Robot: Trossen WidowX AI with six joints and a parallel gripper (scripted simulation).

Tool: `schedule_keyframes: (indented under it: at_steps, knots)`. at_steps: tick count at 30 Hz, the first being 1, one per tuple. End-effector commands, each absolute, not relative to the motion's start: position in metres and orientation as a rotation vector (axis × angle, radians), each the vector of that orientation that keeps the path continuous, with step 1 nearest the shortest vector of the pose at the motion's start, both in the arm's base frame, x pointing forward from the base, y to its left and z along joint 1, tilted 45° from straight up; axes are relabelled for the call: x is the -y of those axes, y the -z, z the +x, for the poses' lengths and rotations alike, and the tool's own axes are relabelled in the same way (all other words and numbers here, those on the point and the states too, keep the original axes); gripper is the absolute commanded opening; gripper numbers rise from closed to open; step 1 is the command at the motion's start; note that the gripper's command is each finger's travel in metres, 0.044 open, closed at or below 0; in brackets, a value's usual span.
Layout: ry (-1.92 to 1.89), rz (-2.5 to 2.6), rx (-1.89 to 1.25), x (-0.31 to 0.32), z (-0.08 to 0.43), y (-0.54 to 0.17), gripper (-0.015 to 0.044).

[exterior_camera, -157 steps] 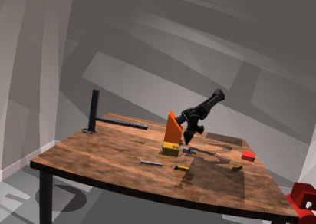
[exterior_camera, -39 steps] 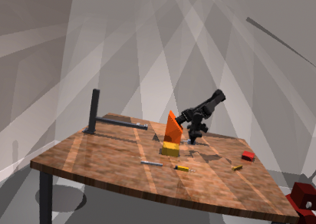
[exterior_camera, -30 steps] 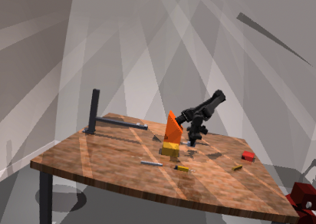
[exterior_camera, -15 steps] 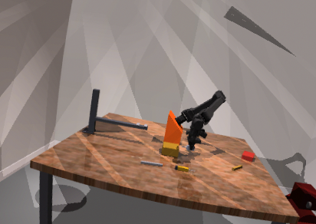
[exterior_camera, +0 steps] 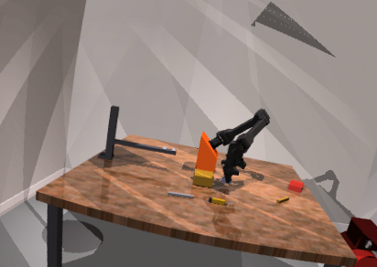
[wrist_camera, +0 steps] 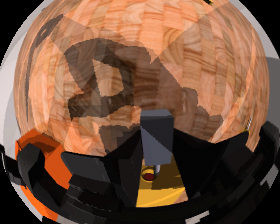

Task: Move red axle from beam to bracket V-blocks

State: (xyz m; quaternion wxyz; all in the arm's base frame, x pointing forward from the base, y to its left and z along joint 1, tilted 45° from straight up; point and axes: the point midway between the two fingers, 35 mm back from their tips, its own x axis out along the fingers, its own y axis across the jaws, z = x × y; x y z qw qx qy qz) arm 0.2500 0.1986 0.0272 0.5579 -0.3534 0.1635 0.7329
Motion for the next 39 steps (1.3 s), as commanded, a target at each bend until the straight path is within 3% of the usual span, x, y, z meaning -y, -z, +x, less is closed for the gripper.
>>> schedule_keyframes:
  at_steps: [1,39]
  knots:
    - [-1.732,-0.831,-0.396,-0.203,0.247,-0.021,0.0]
    - [-1.731,-0.832,-0.397,-0.171,0.259,0.014,0.0]
